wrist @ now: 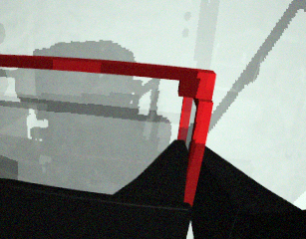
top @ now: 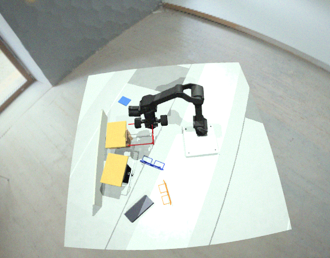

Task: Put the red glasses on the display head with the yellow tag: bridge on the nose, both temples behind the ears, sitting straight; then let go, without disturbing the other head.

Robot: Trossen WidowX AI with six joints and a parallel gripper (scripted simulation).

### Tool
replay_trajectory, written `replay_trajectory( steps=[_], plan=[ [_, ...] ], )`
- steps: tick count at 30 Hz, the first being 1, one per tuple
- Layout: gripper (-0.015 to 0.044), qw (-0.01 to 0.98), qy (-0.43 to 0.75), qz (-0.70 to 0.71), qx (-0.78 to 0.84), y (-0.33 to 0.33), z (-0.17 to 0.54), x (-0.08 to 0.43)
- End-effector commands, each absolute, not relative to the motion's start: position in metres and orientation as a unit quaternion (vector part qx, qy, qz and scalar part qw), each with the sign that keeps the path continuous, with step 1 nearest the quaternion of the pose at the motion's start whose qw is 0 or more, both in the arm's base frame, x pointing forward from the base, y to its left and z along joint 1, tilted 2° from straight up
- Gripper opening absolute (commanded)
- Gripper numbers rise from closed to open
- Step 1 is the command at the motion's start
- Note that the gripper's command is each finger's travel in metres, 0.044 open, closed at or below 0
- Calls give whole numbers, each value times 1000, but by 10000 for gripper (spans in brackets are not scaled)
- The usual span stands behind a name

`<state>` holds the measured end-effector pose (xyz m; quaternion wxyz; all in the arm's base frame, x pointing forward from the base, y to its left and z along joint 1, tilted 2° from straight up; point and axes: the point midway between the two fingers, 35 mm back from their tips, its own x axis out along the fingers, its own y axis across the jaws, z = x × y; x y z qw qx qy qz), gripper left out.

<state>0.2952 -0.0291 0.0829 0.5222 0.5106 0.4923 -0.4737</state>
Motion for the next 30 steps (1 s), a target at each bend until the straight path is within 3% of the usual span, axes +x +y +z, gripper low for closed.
replay_trajectory(
  steps=[1,30],
  plan=[
    [0,523,490,-476,510,-30,84,302],
    [0,523,489,-475,511,-28,87,343]
  ],
)
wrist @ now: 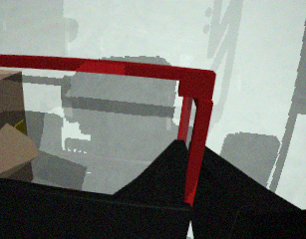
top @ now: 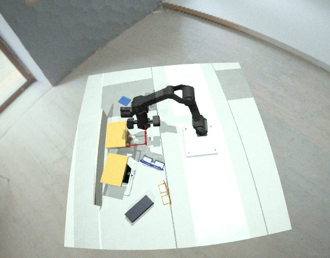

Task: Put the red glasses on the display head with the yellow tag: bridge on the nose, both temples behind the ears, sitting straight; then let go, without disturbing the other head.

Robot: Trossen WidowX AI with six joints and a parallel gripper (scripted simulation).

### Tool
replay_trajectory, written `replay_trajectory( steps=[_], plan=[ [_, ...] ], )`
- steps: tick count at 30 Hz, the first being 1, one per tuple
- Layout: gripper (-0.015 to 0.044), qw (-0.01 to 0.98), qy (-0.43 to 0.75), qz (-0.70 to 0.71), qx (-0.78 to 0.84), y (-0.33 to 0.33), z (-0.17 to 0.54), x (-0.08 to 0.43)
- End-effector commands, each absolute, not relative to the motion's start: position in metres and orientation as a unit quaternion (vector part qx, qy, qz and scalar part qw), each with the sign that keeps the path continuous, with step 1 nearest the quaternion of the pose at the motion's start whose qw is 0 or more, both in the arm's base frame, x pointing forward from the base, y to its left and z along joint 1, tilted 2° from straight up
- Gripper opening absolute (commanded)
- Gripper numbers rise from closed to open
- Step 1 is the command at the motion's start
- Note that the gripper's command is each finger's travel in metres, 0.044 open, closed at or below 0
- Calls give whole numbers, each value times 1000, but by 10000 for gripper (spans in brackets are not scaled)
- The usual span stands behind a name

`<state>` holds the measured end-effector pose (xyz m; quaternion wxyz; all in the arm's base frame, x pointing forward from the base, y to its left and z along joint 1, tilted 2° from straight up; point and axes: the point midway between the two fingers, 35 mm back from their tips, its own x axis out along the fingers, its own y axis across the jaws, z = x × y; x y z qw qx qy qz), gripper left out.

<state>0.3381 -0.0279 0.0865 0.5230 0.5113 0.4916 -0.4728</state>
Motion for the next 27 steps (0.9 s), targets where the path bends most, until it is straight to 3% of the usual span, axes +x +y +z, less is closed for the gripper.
replay_trajectory(
  steps=[1,27],
  plan=[
    [0,523,489,-475,511,-28,87,345],
    [0,521,492,-471,515,-28,90,382]
  ],
)
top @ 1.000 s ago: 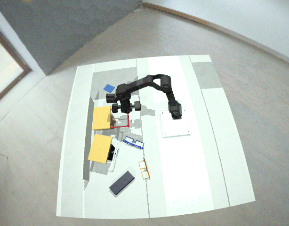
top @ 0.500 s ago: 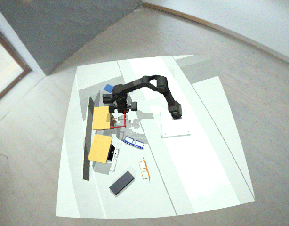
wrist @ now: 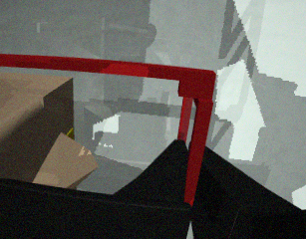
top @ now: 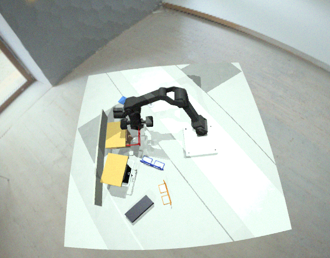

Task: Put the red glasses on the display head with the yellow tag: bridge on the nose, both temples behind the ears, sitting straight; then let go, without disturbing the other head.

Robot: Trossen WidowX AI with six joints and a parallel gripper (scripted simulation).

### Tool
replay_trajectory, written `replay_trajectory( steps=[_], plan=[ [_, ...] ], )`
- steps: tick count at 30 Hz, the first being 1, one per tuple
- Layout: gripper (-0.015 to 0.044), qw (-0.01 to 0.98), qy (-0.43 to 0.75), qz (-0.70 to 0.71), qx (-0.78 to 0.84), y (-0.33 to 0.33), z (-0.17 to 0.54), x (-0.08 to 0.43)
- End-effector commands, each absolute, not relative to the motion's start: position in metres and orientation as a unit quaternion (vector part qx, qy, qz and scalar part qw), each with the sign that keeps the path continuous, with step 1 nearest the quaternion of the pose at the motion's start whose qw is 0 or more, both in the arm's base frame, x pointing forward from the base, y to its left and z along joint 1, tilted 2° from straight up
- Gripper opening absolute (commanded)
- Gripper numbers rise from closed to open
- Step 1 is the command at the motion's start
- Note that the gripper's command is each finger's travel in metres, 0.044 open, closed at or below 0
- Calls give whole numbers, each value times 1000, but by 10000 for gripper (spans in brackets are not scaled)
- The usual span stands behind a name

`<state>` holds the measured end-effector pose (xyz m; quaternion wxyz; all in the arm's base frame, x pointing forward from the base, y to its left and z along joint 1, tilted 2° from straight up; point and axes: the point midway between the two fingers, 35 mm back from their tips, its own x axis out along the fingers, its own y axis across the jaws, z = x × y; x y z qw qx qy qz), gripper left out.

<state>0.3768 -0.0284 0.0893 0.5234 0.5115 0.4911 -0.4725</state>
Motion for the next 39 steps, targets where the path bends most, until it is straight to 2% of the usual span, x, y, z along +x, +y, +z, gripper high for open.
replay_trajectory(
  steps=[1,39],
  plan=[
    [0,520,493,-470,515,-28,90,383],
    [0,520,492,-469,516,-27,92,419]
  ],
)
